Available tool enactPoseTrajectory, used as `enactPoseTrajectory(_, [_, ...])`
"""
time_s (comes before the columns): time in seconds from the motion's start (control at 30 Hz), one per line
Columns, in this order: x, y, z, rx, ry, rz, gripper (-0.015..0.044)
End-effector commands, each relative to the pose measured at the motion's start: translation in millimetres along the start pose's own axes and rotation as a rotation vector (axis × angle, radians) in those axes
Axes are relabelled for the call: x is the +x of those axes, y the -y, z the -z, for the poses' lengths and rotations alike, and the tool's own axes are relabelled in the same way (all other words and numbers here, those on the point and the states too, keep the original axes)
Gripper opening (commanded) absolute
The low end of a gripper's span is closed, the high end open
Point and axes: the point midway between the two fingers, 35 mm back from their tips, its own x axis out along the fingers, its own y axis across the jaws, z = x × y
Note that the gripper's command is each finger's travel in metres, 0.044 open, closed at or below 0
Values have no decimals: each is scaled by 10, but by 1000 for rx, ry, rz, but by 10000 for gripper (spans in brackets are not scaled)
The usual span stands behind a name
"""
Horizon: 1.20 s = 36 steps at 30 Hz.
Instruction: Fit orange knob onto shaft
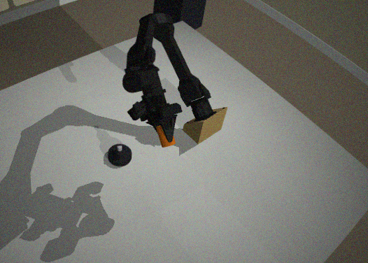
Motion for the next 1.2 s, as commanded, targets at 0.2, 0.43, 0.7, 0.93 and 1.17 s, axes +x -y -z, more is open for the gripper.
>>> enactPoseTrajectory(0.2, [-10, -13, -11, 3, 3, -3, 0])
enactPoseTrajectory(0.43, [-19, -52, -2, -4, 6, -27, 0])
enactPoseTrajectory(0.7, [87, 7, 1, -4, 6, 97, 0])
enactPoseTrajectory(0.93, [221, 89, 1, -3, 7, 257, 0])
enactPoseTrajectory(1.17, [351, 169, 0, -2, 8, 408, 0])
